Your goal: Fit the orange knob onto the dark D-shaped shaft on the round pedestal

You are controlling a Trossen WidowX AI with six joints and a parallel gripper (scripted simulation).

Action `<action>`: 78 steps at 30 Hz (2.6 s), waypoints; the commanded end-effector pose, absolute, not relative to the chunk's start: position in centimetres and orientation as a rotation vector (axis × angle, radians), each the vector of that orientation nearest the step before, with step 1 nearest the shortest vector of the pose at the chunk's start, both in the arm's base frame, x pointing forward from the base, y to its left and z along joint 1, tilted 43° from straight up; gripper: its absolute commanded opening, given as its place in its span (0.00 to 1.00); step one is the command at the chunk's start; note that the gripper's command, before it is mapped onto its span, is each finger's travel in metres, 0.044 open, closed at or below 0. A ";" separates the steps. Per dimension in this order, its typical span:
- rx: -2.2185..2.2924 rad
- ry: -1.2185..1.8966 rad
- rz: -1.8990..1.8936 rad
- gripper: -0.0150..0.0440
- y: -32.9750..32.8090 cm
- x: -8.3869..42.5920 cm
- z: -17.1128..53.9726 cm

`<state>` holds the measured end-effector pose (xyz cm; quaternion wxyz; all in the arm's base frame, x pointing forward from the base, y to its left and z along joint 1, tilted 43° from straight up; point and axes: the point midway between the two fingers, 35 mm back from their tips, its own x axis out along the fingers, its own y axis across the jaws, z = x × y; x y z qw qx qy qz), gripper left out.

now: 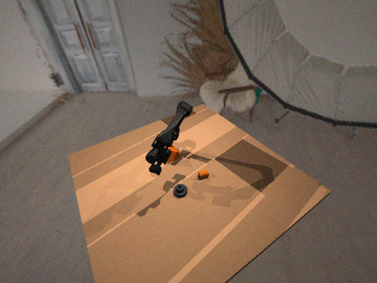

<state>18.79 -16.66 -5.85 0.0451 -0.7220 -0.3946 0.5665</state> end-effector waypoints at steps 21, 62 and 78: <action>-2.561 -1.891 1.359 1.00 0.0 32.6 6.3; -2.560 -1.892 1.355 0.82 4.4 33.3 1.6; -2.560 -1.892 1.355 0.64 4.4 33.3 1.6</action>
